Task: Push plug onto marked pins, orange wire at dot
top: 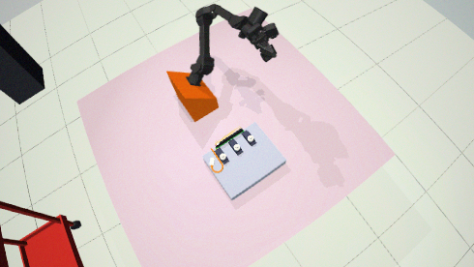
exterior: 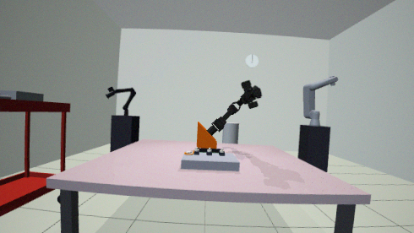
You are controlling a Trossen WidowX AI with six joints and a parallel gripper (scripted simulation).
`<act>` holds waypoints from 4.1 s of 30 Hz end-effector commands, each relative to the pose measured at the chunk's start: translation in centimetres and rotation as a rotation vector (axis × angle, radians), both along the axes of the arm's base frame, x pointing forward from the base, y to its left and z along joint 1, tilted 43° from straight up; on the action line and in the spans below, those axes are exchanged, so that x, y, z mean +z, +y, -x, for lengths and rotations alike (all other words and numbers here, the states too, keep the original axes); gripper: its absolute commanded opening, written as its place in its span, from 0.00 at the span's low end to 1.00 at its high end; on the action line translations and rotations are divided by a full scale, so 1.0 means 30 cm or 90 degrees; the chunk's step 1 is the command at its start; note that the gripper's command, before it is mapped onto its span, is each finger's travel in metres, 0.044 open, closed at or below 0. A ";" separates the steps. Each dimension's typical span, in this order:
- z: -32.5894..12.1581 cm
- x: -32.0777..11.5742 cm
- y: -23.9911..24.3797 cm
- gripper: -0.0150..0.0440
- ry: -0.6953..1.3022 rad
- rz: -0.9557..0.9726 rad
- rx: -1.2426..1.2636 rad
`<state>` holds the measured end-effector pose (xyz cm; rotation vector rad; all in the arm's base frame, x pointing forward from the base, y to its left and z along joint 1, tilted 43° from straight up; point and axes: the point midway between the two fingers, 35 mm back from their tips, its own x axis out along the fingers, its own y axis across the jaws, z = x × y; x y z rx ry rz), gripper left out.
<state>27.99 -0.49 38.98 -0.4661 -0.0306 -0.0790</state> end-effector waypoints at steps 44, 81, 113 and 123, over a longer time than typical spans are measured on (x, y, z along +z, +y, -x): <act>-0.404 -0.543 -0.035 0.45 0.330 -0.362 0.020; -0.467 -1.403 -0.177 0.45 0.973 -0.758 -0.107; -0.378 -1.692 -0.115 0.45 1.122 -0.927 -0.159; -0.377 -1.712 -0.096 0.35 1.122 -0.928 -0.158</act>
